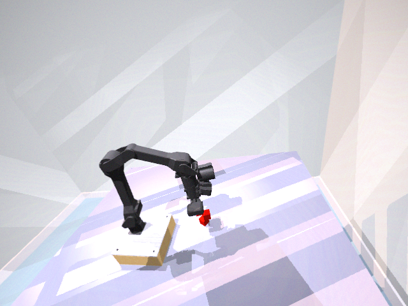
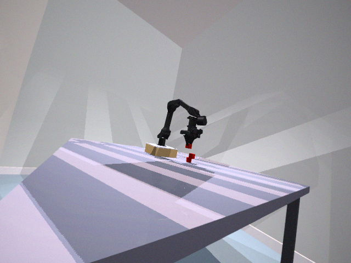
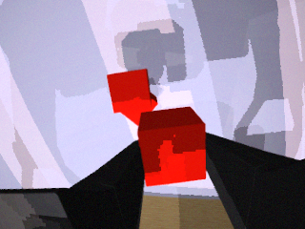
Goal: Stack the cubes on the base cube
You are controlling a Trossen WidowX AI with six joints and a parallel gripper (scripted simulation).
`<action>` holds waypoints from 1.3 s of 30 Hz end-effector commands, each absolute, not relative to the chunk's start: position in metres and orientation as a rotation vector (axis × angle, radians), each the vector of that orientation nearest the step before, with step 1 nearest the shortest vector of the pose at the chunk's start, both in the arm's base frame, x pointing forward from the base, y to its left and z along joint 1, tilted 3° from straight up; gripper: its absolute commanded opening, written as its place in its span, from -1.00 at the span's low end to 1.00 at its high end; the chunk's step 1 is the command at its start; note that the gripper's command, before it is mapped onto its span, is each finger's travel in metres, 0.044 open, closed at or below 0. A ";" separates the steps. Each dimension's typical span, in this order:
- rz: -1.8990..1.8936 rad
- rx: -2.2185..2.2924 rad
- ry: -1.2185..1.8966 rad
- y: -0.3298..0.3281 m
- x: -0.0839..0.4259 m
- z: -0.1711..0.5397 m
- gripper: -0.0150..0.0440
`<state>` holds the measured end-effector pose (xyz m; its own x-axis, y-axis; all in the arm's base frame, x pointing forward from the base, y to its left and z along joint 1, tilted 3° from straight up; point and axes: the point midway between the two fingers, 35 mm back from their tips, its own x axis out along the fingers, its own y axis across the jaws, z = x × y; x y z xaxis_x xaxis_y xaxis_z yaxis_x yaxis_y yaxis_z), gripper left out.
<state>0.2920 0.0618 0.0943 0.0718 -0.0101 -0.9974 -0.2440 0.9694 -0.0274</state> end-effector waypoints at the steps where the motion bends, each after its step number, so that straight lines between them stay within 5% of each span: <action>1: 0.159 -0.194 1.495 0.071 0.284 0.091 -0.14; 39: 0.154 -0.203 1.502 0.085 0.274 0.045 -0.14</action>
<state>0.2760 0.0863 0.0541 0.0732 -0.0225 -0.9971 -0.2384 0.9704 -0.0394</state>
